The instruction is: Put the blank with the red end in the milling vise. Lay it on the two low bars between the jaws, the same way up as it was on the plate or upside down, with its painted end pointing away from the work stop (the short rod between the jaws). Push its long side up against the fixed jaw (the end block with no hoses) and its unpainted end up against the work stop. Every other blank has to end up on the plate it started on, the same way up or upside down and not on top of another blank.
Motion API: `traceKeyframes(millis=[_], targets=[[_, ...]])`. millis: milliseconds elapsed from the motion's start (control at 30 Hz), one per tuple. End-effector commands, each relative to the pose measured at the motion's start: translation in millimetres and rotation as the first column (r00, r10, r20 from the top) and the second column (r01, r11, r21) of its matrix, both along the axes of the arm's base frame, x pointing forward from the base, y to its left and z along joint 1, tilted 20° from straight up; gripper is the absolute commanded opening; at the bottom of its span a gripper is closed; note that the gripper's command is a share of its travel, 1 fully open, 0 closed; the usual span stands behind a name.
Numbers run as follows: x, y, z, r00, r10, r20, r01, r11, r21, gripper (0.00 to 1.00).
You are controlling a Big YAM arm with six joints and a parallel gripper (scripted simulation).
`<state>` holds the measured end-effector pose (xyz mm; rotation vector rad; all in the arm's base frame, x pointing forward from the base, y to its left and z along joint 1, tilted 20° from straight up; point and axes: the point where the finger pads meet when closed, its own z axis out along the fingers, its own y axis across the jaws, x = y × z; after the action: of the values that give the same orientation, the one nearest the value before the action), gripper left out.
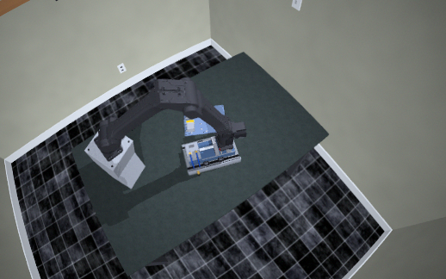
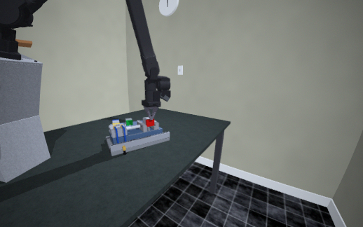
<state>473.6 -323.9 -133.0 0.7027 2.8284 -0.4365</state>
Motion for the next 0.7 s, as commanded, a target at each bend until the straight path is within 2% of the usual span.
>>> traceKeyframes(millis=[0,67,100,233,667], targets=[[1.7,-6.4,-5.7,1.000,0.001,0.006,-0.001,1.000,-0.003,0.00],[1.7,-6.4,-5.7,1.000,0.001,0.006,-0.001,1.000,-0.003,0.00],[8.3,-9.2,7.0,1.000,0.002,0.027,-0.002,1.000,-0.016,0.00],[6.2,-9.3,-4.8,1.000,0.002,0.013,-0.001,1.000,-0.007,0.00],[7.3,-10.2,-4.9,1.000,0.002,0.016,-0.002,1.000,-0.009,0.00]])
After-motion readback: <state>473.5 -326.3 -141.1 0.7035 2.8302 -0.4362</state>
